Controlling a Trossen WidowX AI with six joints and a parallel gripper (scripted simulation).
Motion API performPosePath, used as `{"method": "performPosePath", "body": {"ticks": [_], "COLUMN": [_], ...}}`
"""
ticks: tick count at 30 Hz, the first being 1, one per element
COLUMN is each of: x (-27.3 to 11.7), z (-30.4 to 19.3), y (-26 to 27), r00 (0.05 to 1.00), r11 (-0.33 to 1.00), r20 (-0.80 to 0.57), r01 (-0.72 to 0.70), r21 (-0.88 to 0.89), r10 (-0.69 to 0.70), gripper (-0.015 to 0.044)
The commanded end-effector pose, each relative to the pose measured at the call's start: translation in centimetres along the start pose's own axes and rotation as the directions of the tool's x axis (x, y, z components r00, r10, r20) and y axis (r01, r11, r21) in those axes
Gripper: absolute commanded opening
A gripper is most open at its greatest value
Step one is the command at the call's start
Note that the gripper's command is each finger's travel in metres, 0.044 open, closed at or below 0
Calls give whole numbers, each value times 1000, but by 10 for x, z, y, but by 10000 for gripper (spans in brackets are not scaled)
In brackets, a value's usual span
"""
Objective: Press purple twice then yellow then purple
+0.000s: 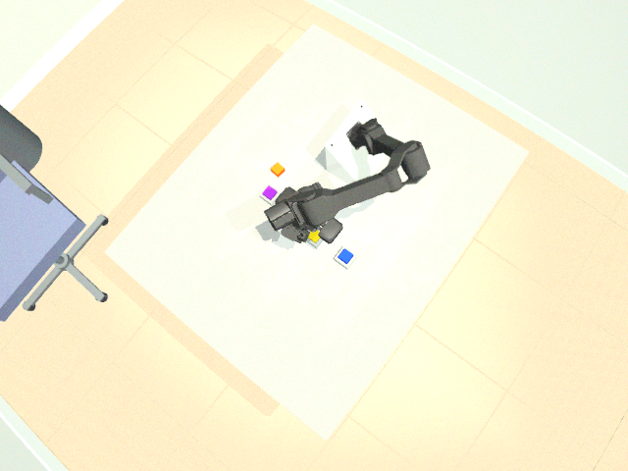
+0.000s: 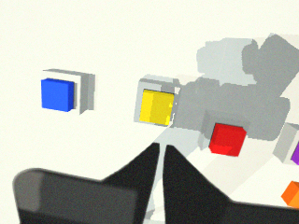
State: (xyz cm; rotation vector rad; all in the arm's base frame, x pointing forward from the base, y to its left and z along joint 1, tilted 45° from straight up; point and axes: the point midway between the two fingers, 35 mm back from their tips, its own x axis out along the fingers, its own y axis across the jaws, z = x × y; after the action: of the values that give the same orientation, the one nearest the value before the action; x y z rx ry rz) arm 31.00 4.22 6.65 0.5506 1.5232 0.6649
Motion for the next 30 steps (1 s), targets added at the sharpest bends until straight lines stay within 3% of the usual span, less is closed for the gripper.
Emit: {"method": "performPosePath", "body": {"ticks": [1, 5, 30], "x": [23, 61, 92], "z": [-1, -2, -3], "y": [5, 6, 7], "r00": [1000, 1000, 1000], "r11": [1000, 1000, 1000], "r20": [-3, -3, -3], "r01": [-5, -9, -10], "r21": [-1, -1, -1], "r10": [5, 9, 10], "gripper": [20, 20, 20]}}
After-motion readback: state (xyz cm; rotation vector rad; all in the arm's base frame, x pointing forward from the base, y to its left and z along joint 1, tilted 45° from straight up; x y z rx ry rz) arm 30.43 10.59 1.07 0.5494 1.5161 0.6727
